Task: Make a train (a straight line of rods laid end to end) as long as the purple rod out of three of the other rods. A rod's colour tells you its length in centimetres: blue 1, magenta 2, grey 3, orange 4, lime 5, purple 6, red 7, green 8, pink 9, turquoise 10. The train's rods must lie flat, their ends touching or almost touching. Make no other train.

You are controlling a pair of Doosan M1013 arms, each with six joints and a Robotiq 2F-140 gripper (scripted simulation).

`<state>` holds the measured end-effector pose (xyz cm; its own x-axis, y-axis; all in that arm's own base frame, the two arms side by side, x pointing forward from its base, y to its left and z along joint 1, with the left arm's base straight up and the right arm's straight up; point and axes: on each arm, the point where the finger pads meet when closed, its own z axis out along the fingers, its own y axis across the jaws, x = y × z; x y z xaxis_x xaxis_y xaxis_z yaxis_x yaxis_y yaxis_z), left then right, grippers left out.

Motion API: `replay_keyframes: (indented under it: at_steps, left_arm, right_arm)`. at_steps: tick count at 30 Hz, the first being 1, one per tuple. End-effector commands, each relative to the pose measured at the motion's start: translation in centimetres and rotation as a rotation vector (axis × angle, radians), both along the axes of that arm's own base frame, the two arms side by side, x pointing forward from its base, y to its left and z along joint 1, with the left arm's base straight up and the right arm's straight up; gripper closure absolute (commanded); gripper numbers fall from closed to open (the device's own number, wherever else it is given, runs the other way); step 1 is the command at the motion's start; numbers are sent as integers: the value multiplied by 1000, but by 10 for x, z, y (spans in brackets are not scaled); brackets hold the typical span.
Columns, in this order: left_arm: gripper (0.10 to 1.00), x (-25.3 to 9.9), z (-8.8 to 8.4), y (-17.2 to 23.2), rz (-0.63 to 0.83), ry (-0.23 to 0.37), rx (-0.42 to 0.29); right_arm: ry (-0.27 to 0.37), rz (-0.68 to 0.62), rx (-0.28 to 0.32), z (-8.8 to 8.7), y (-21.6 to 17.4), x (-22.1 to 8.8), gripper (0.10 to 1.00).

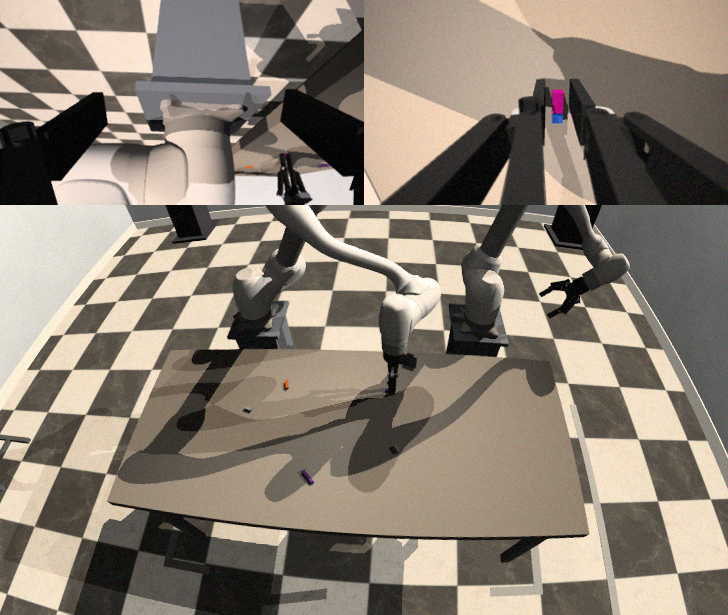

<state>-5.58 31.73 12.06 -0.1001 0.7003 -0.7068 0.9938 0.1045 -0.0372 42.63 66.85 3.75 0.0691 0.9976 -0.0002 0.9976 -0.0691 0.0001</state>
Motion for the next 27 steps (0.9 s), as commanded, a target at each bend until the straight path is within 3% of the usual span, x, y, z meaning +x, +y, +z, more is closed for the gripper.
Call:
replay_keyframes:
  at_steps: [1, 8, 21, 27]
  left_arm:
    - [98, 0, 0, 0, 0, 0, 1]
    - [98, 0, 0, 0, 0, 0, 1]
    - [98, 0, 0, 0, 0, 0, 1]
    - [98, 0, 0, 0, 0, 0, 1]
  right_arm:
    - [0, 0, 1, 2, 0, 0, 867]
    - [0, 0, 1, 11, 0, 0, 867]
    - [0, 0, 1, 76, 0, 0, 867]
    - [0, 0, 1, 88, 0, 0, 867]
